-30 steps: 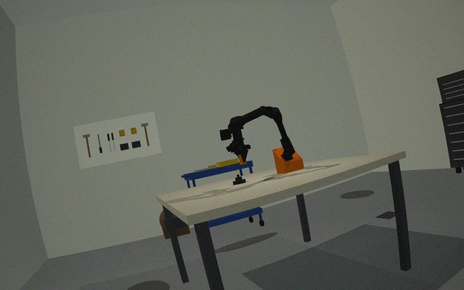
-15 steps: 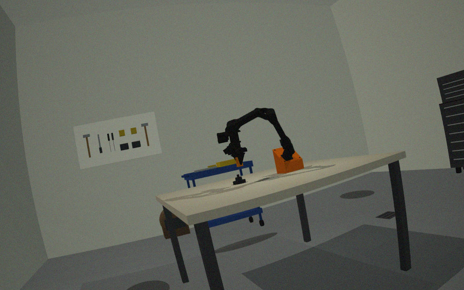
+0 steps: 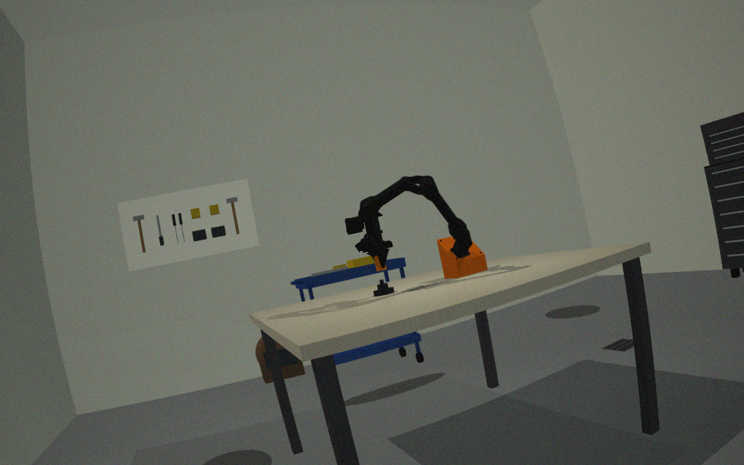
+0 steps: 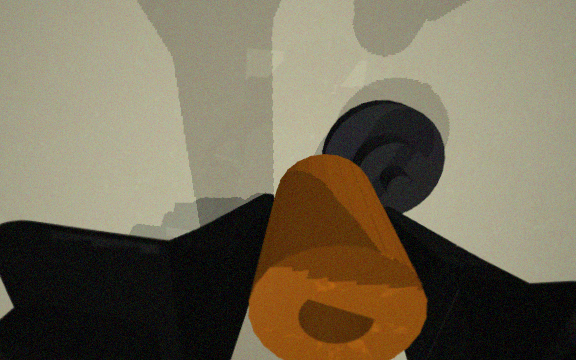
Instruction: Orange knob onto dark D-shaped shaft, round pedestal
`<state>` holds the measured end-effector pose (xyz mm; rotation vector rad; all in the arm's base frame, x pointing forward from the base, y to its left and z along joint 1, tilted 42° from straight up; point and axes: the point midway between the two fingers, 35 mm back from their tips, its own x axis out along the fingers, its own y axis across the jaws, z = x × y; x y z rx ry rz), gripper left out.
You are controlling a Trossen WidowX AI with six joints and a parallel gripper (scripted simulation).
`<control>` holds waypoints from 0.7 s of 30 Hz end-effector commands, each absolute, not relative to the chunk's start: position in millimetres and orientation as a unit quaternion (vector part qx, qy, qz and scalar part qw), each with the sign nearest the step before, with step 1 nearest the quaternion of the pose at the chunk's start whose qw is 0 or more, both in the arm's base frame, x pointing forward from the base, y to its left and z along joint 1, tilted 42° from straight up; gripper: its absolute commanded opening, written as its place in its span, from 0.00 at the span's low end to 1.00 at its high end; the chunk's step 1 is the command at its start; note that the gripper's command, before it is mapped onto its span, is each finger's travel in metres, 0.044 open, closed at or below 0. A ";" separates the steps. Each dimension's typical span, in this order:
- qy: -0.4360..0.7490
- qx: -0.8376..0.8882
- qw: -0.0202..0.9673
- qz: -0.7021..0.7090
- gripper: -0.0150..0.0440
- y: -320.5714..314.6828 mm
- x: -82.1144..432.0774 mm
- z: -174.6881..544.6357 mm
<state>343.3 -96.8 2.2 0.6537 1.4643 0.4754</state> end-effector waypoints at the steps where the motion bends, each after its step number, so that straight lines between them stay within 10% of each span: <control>1: 0.650 0.288 0.671 0.211 0.25 -103.8 341.1 -7.9; 21: 0.649 0.288 0.671 0.214 0.25 -112.1 333.3 -50.3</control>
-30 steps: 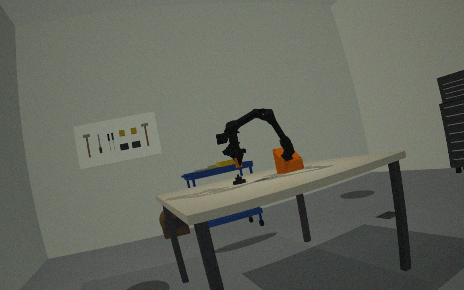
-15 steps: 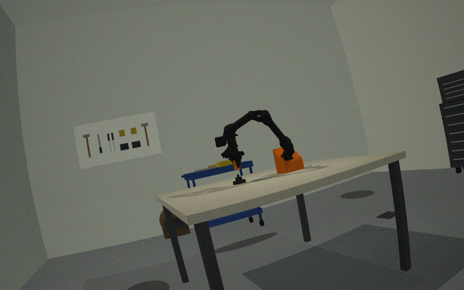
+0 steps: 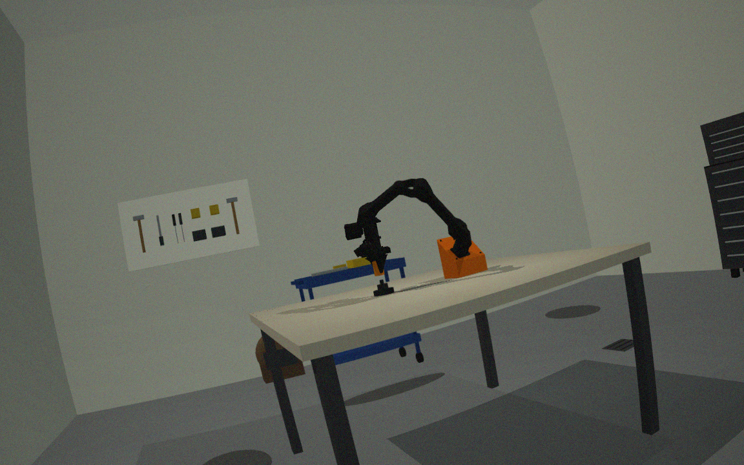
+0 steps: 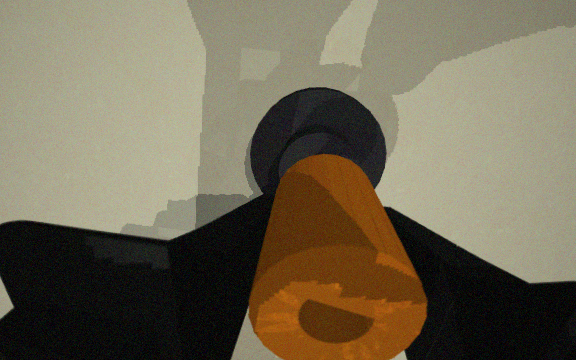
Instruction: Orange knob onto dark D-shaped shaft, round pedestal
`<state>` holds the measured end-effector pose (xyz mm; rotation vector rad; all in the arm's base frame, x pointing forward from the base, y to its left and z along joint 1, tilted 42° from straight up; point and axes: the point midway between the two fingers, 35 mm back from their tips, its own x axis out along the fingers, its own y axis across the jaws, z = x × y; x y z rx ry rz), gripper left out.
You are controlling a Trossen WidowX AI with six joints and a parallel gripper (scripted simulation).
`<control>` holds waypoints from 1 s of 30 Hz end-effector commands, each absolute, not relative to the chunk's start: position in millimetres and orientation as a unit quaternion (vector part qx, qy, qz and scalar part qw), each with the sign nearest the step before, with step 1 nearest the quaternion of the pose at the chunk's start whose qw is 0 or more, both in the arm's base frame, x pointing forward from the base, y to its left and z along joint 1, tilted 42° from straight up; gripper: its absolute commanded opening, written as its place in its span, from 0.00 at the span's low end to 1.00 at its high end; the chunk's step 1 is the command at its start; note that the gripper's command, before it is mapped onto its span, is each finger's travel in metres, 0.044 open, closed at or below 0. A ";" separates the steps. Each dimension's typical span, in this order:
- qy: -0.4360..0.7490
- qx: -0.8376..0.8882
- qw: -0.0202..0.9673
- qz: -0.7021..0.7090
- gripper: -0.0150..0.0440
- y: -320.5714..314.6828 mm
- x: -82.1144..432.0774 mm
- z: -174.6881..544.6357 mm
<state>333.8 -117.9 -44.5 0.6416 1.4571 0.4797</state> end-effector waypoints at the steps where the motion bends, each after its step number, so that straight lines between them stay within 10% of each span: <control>1: 0.649 0.288 0.671 0.214 0.25 -109.8 333.5 -52.8; 30: 0.648 0.286 0.672 0.216 0.25 -103.9 333.1 -58.9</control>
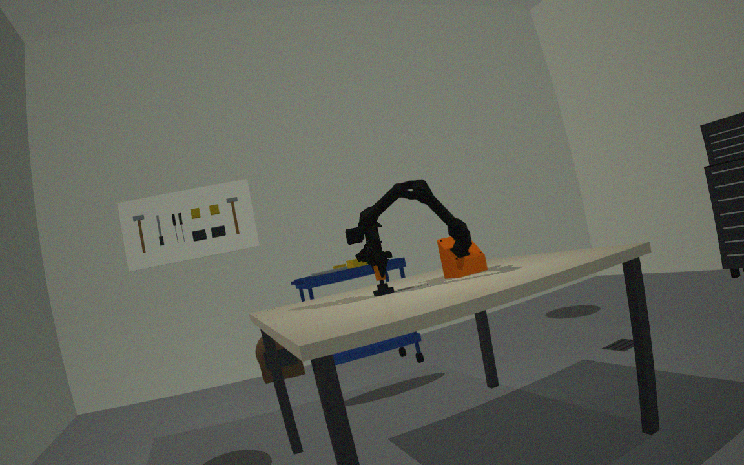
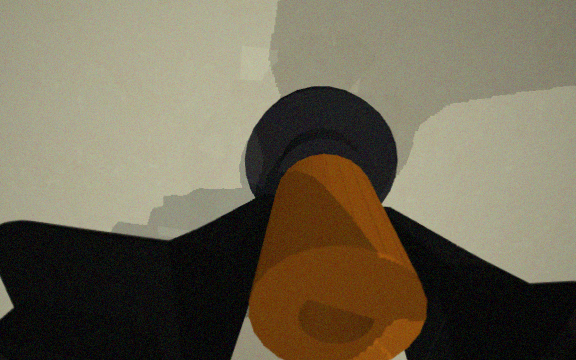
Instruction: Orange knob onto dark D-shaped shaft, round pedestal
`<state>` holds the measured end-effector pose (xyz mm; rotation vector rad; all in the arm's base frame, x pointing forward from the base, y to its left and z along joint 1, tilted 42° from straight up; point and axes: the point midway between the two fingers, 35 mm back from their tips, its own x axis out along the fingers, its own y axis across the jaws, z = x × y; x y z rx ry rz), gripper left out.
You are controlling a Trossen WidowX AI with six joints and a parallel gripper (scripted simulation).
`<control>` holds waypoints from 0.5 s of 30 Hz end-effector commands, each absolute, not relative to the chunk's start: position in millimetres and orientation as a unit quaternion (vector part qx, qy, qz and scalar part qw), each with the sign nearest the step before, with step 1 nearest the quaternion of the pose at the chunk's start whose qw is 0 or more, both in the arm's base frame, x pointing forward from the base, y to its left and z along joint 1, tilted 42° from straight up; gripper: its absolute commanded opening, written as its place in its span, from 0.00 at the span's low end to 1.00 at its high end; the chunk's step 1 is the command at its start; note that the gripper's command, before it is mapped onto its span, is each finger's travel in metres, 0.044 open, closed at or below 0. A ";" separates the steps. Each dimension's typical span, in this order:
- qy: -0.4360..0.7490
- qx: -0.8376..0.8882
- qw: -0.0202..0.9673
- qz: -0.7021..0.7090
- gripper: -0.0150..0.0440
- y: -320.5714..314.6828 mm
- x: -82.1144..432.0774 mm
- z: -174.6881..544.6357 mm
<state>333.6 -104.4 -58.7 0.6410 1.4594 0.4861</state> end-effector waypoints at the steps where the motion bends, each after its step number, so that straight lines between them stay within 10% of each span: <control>1: 0.648 0.286 0.672 0.216 0.25 -104.0 332.9 -59.0; 15: 0.647 0.283 0.673 0.219 0.25 -107.6 332.0 -55.4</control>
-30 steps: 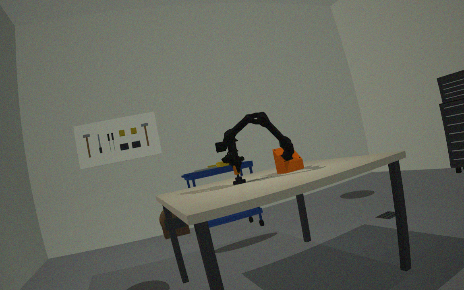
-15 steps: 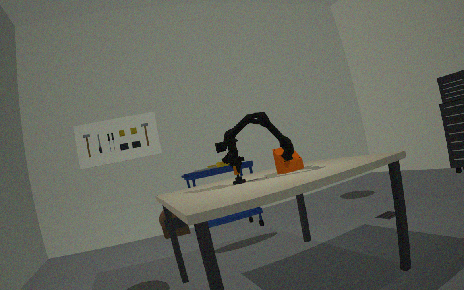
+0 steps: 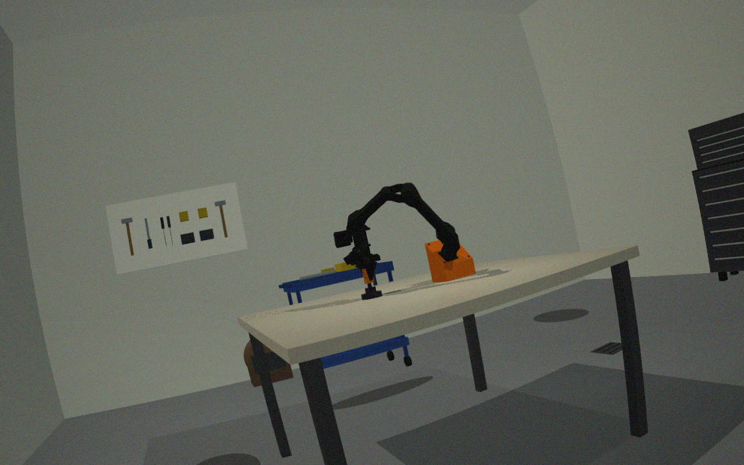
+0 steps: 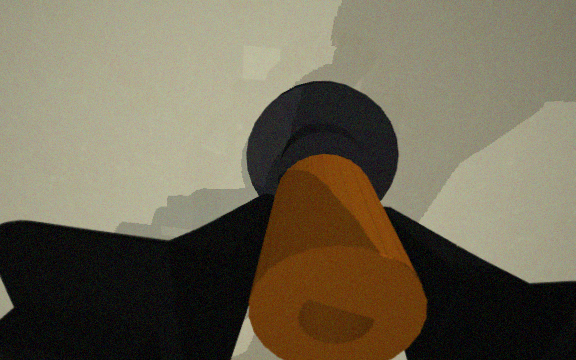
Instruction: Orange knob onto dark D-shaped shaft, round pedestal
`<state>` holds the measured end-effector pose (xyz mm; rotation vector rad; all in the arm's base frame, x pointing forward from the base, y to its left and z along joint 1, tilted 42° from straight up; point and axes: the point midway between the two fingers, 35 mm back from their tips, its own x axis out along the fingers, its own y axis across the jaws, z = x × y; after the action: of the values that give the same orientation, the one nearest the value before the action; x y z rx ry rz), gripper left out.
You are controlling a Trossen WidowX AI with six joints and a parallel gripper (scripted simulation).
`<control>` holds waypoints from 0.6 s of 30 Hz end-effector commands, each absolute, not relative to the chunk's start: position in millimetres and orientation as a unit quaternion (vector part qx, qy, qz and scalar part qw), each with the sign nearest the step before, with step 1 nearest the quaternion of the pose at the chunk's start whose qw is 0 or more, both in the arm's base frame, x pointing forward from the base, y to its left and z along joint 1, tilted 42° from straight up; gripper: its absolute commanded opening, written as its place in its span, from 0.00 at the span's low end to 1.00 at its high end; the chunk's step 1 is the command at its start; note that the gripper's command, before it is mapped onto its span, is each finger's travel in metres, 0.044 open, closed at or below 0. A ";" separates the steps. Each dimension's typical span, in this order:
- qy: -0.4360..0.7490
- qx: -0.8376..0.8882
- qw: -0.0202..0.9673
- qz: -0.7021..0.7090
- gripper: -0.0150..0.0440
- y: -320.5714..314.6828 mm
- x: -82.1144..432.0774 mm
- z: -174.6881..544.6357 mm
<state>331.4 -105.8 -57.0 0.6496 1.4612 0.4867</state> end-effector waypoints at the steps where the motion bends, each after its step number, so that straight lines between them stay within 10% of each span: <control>1: 0.645 0.277 0.676 0.224 0.25 -107.6 332.1 -55.4; 18: 0.622 0.214 0.698 0.282 0.25 -105.3 334.4 -59.3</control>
<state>334.8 -105.5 -59.2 0.4821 1.3894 0.6259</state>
